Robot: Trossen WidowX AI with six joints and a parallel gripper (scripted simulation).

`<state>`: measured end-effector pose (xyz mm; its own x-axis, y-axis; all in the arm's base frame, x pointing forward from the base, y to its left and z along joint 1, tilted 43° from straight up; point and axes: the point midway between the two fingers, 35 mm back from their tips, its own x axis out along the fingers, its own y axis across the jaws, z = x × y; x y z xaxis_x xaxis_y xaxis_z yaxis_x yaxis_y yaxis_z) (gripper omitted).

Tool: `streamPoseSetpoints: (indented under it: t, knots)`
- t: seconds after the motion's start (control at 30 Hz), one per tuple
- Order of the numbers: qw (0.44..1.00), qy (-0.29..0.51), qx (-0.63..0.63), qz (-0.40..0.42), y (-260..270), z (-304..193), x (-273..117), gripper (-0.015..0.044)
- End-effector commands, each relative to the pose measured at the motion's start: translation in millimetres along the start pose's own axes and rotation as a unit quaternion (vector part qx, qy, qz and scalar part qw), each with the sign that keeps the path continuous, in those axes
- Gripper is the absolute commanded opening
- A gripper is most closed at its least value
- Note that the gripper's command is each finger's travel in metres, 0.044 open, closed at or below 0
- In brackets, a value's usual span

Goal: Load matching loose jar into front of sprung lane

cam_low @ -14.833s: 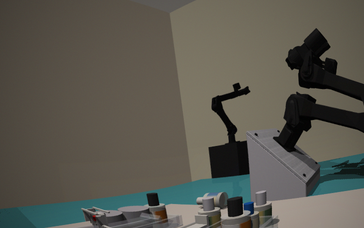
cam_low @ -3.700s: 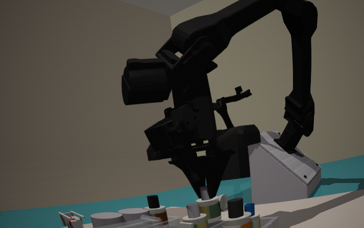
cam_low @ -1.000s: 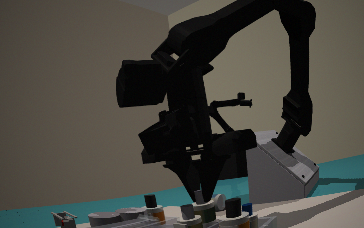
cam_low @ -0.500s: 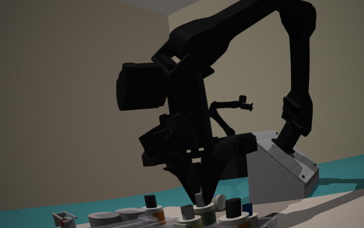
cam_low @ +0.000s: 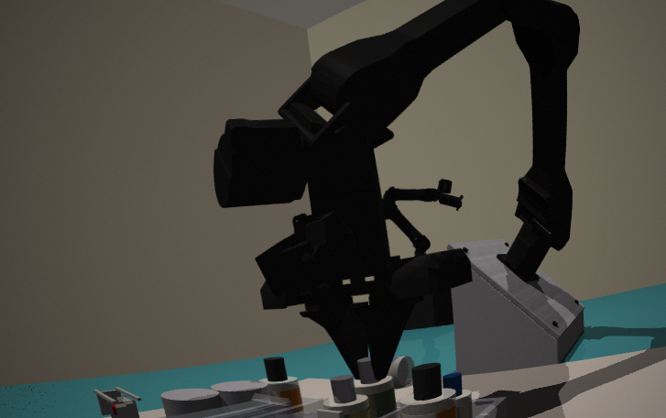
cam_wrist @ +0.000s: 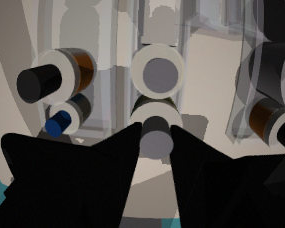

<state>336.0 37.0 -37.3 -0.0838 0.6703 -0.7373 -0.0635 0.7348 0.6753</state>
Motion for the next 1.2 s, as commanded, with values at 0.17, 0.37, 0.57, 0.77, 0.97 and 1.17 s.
streamPoseSetpoints:
  t: [0.17, 0.37, 0.57, 0.77, 0.97, 1.17]
  knots:
    - [1.0, -0.011, -0.006, 0.004, 2.1, 5.0, 1.7, 0.0]
    - [1.0, -0.011, -0.006, 0.004, 2.4, 4.7, 3.4, 0.0]
    - [1.0, -0.011, -0.006, 0.004, 2.8, 4.4, 5.1, 0.0]
    - [1.0, -0.011, -0.006, 0.005, 3.2, 4.1, 6.8, 0.0]
    - [1.0, -0.011, -0.006, 0.005, 3.6, 3.7, 8.5, 0.0]
    - [1.0, -0.011, -0.006, 0.005, 3.8, 2.4, 9.5, 0.0]
